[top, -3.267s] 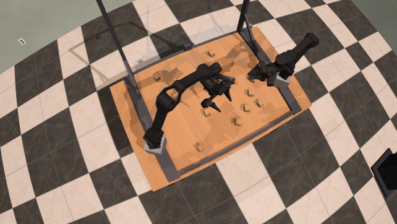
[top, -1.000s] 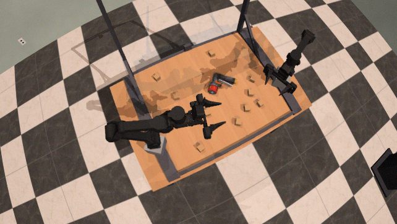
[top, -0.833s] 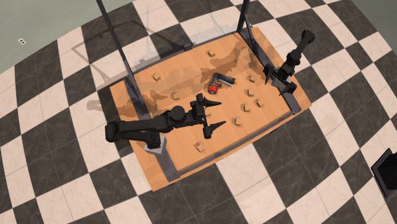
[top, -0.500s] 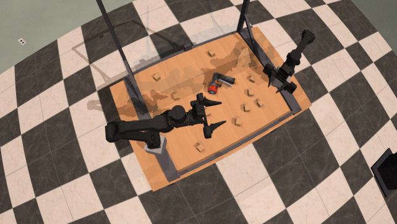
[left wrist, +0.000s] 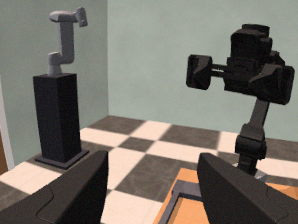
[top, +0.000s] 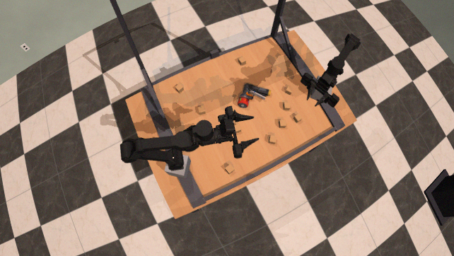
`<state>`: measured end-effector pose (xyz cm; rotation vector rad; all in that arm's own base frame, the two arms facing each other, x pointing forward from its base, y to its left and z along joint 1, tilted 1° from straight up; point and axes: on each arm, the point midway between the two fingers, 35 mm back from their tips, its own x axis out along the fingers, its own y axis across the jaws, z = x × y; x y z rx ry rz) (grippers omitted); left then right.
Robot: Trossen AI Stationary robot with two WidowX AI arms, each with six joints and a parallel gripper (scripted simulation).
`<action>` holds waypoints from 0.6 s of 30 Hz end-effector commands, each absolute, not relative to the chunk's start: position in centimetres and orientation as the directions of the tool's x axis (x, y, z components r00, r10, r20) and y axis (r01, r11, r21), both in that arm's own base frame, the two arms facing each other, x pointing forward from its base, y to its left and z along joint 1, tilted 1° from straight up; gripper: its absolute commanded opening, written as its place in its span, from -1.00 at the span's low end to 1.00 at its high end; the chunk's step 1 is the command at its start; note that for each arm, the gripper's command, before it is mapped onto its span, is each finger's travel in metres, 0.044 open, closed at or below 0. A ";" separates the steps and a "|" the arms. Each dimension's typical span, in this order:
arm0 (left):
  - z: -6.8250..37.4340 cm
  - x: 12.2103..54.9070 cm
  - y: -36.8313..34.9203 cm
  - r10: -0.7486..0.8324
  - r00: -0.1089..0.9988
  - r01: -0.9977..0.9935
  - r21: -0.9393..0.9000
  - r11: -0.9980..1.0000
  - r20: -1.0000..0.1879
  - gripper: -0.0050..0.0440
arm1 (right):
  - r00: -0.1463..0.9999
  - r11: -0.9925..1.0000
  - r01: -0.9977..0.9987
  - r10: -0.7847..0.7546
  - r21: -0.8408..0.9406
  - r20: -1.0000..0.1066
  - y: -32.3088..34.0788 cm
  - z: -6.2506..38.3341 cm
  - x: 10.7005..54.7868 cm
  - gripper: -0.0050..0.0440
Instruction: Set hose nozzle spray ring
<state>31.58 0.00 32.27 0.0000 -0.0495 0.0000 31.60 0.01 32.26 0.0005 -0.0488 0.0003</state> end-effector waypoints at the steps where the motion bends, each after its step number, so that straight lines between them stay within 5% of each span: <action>1: 32.9 31.5 0.0 0.003 0.998 -0.003 -0.003 1.000 0.063 -0.04 | 0.998 1.000 0.002 -0.002 0.002 0.063 0.0 32.9 31.5 0.86; 18: 32.9 31.5 0.0 0.003 0.998 -0.003 -0.003 1.000 0.063 -0.04 | 0.998 1.000 0.027 -0.027 0.001 0.065 -0.8 33.0 31.4 0.86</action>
